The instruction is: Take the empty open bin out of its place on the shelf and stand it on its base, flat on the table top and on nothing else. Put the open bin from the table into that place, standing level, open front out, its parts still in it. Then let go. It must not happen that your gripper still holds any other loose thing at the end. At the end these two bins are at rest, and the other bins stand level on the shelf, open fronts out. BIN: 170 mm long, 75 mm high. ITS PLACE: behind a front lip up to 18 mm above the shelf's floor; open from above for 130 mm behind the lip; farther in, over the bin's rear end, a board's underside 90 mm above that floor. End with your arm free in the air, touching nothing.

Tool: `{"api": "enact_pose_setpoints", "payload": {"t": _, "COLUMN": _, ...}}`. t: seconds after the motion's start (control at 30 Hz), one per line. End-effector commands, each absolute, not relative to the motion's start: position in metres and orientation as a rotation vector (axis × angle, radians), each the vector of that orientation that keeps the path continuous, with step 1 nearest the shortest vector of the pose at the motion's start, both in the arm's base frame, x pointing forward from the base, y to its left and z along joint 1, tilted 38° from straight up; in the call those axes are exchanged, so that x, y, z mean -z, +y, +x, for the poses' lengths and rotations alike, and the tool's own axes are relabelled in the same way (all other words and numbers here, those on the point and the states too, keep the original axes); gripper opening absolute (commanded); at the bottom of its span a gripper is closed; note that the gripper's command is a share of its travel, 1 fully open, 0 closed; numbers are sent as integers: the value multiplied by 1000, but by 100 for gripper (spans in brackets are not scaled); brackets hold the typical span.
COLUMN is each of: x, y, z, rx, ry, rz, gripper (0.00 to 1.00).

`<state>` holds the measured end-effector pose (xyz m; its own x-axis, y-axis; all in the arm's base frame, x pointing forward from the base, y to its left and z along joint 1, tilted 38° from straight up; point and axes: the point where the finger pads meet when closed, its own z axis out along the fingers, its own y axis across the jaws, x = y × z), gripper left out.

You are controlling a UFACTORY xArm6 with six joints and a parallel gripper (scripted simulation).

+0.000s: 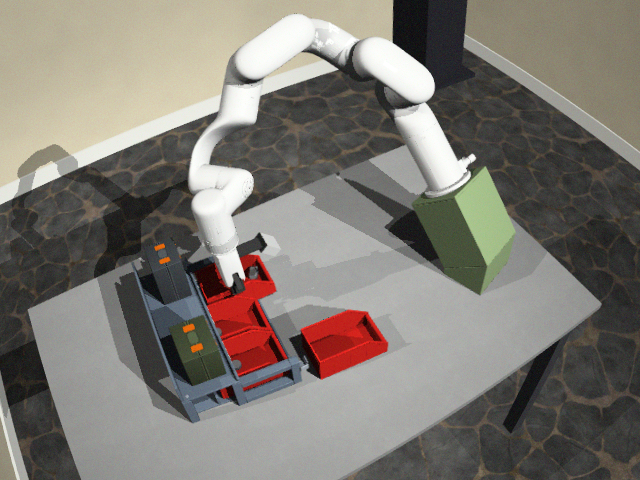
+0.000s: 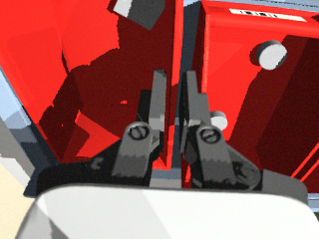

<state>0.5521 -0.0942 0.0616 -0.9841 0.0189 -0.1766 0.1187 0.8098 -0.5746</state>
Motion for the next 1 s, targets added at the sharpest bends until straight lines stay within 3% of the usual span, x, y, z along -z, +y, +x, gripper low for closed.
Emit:
{"api": "enact_pose_setpoints", "payload": {"t": 0.0, "x": -69, "y": -89, "z": 552, "rx": 913, "ry": 2829, "rz": 108, "gripper": 10}}
{"api": "enact_pose_setpoints", "payload": {"t": 0.97, "x": -104, "y": -63, "z": 542, "rx": 913, "ry": 2829, "rz": 108, "gripper": 10}}
